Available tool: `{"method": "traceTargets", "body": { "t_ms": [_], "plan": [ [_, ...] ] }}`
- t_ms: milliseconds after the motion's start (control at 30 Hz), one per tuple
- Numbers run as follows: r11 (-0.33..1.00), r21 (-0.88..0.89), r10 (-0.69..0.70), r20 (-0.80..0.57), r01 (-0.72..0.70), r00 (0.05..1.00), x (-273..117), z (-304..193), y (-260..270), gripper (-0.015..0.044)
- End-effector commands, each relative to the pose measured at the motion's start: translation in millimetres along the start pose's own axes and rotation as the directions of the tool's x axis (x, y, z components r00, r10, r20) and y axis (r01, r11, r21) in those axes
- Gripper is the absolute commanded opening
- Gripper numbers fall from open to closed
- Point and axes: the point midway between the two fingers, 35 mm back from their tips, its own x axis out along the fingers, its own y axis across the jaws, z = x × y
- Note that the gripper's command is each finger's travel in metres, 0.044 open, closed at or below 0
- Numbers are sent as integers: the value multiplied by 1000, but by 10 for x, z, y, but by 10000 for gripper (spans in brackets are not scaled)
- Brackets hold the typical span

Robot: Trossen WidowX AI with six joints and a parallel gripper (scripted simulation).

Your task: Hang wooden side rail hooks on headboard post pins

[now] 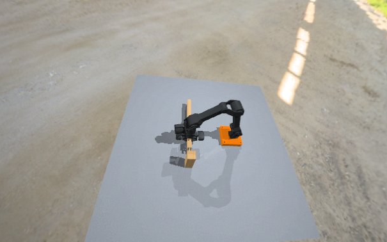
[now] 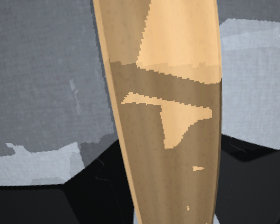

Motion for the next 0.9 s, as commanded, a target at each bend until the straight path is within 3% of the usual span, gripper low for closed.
{"method": "traceTargets", "body": {
  "t_ms": [0, 867],
  "plan": [
    [1000, 8, 12, 0, -12, 1000, -53, 1, 19, 0],
    [1000, 8, 12, 0, -12, 1000, -96, 1, 19, 0]
  ]
}}
